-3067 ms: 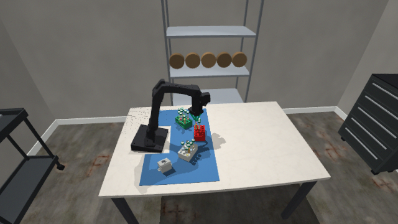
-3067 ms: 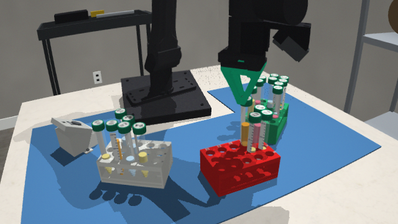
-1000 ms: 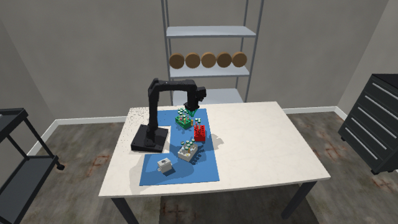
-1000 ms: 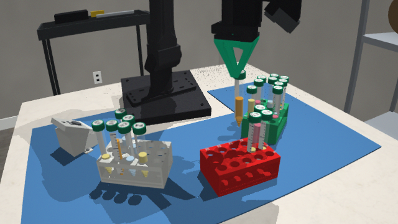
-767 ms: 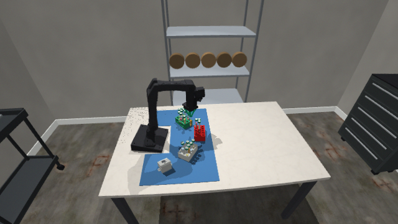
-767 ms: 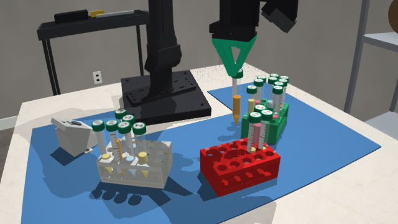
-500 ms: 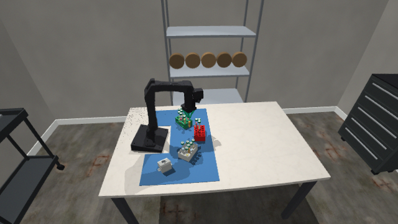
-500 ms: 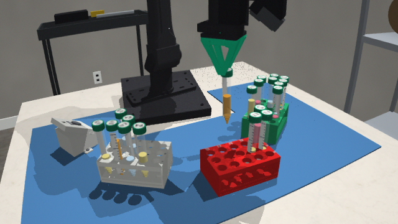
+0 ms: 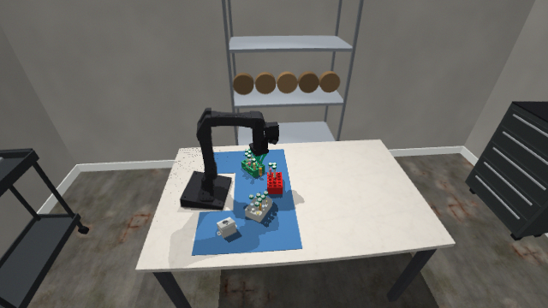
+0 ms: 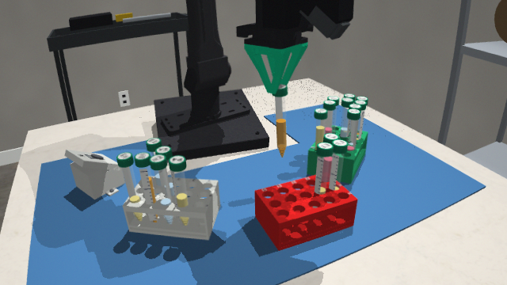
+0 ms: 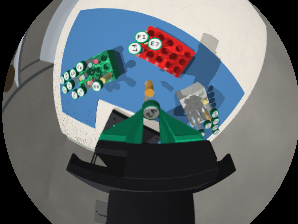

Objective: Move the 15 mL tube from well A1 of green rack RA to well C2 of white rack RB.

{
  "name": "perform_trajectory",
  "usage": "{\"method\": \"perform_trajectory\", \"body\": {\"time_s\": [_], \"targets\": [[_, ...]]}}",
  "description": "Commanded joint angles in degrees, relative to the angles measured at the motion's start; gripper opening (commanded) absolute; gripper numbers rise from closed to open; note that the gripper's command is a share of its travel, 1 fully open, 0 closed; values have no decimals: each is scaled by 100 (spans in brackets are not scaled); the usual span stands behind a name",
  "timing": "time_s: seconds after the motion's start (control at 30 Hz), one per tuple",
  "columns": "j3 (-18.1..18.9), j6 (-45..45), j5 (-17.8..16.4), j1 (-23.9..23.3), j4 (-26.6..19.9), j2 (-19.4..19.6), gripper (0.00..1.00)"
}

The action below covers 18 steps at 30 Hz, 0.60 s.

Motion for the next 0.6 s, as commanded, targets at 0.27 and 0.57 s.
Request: {"method": "perform_trajectory", "body": {"time_s": [0.27, 0.57], "targets": [[27, 2049, -11, 1, 8, -49, 0], [27, 3768, -11, 1, 8, -49, 0]]}}
